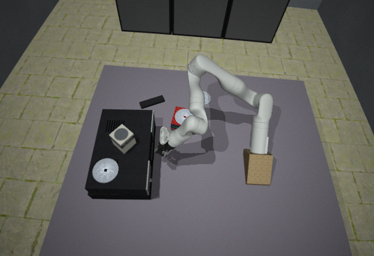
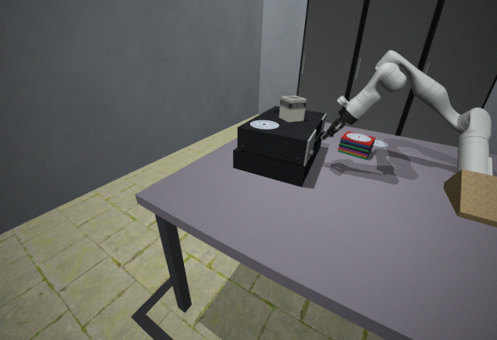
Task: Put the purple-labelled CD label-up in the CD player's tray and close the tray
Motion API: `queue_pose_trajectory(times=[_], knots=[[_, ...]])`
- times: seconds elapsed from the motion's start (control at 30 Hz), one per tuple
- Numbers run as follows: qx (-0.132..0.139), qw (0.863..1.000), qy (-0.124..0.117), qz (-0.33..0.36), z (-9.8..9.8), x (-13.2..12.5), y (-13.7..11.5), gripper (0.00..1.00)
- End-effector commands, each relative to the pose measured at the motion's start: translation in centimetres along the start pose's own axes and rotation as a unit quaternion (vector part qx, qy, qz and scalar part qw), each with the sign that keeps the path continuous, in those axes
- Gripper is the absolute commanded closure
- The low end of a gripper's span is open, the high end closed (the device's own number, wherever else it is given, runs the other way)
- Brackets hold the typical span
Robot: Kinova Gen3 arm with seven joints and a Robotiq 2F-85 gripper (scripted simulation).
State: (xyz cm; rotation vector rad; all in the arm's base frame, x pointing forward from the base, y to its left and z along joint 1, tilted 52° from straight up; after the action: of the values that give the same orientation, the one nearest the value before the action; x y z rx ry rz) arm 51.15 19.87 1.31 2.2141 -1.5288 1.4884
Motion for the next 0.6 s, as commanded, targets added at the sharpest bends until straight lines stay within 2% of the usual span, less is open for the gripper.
queue_pose_trajectory(times=[0.0, 0.57], knots=[[0.002, 1.000, -0.002, -0.004, 0.17, -0.13, -0.21, 0.90], [0.003, 1.000, -0.002, -0.005, 0.30, -0.15, -0.41, 0.90]])
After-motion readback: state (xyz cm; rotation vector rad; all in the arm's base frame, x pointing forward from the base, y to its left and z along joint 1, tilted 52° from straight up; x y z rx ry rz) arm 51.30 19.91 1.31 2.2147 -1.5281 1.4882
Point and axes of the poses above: the point where the finger pads meet when closed, its own z axis out along the fingers, its own x axis across the jaws, y = z × x, the point moved 3 cm from there along -z, back along the fingers, and after that the axes turned 8 degrees about z, right-handed, at the moved point
